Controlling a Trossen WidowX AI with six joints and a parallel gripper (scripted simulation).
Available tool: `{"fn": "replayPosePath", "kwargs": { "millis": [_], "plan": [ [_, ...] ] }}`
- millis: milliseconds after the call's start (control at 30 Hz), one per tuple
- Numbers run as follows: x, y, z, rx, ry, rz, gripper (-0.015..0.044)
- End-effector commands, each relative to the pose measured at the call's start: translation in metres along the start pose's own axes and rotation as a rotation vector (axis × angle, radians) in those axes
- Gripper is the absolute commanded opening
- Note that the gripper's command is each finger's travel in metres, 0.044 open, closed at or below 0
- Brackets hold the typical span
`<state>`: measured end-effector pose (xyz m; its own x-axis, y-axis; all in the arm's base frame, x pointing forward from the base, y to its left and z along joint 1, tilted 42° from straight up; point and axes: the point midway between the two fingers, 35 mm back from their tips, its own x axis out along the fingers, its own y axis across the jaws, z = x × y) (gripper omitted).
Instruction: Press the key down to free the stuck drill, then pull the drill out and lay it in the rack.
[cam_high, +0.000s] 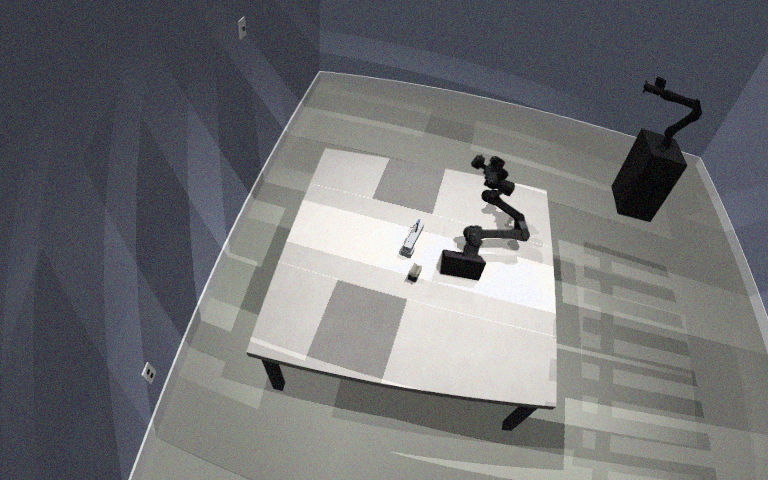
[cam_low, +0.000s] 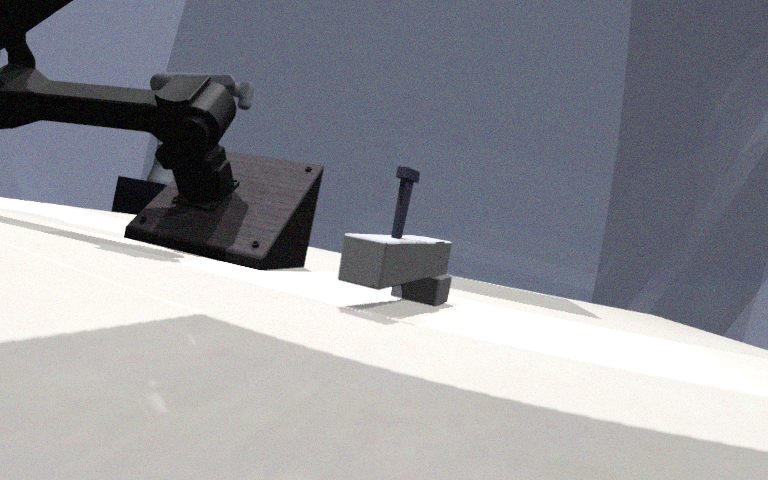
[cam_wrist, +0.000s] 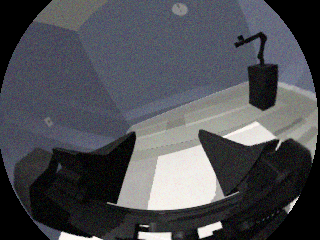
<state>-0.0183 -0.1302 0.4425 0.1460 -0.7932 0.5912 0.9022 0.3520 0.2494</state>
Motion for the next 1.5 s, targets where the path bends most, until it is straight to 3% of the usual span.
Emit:
{"fn": "replayPosePath", "kwargs": {
  "millis": [0, 267, 467, 767, 1067, 1267, 1467],
  "plan": [
    [0.000, 0.000, 0.000, 0.000, 0.000, 0.000, 0.0374],
    [0.000, 0.001, 0.000, -0.003, 0.000, 0.004, 0.0164],
    [0.002, 0.057, -0.002, -0.102, 0.002, 0.154, 0.0006],
    [-0.013, 0.175, -0.033, -0.179, 0.115, 0.477, 0.0000],
    [-0.068, 0.279, -0.111, -0.343, 0.422, 0.819, 0.0000],
    [-0.125, 0.309, -0.180, -0.511, 0.730, 0.960, 0.0000],
    [-0.175, 0.298, -0.237, -0.721, 1.041, 0.973, 0.0000]
  ]
}}
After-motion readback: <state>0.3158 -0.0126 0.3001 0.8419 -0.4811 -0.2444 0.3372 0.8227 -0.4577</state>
